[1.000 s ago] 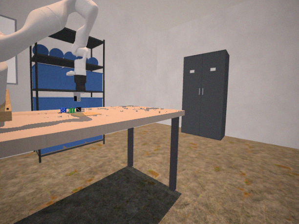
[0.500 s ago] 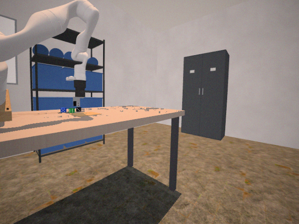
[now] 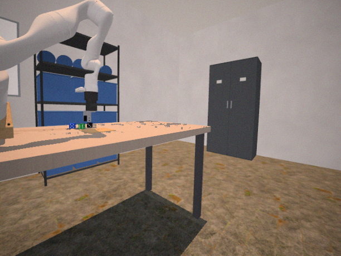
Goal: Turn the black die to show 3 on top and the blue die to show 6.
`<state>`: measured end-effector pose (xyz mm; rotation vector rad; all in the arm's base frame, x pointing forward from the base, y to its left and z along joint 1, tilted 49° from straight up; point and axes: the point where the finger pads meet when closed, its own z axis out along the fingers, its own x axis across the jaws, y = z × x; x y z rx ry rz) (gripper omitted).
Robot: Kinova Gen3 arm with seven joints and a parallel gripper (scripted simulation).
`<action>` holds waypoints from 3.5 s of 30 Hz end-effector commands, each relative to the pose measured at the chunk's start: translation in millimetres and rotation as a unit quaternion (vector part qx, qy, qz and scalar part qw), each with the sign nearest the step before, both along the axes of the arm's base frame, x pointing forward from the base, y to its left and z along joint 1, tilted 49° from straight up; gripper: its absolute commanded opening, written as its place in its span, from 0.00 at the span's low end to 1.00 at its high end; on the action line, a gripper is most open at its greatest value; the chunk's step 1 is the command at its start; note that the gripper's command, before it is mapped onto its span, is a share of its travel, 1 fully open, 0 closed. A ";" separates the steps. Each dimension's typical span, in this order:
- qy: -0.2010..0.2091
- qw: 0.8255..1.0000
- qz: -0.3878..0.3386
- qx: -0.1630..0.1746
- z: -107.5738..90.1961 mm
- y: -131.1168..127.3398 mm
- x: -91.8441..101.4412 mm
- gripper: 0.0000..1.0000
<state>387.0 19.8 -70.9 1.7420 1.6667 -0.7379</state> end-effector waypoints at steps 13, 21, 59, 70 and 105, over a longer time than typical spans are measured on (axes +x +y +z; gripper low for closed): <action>-0.001 1.000 0.001 0.001 0.3 1.0 0.4 1.00; -0.001 1.000 0.001 0.001 -1.2 2.4 3.8 1.00; -0.001 1.000 0.001 0.001 -26.5 26.1 61.3 1.00; -0.001 1.000 0.001 0.001 -26.5 26.1 61.3 1.00; -0.001 1.000 0.001 0.001 -46.0 40.9 -25.9 1.00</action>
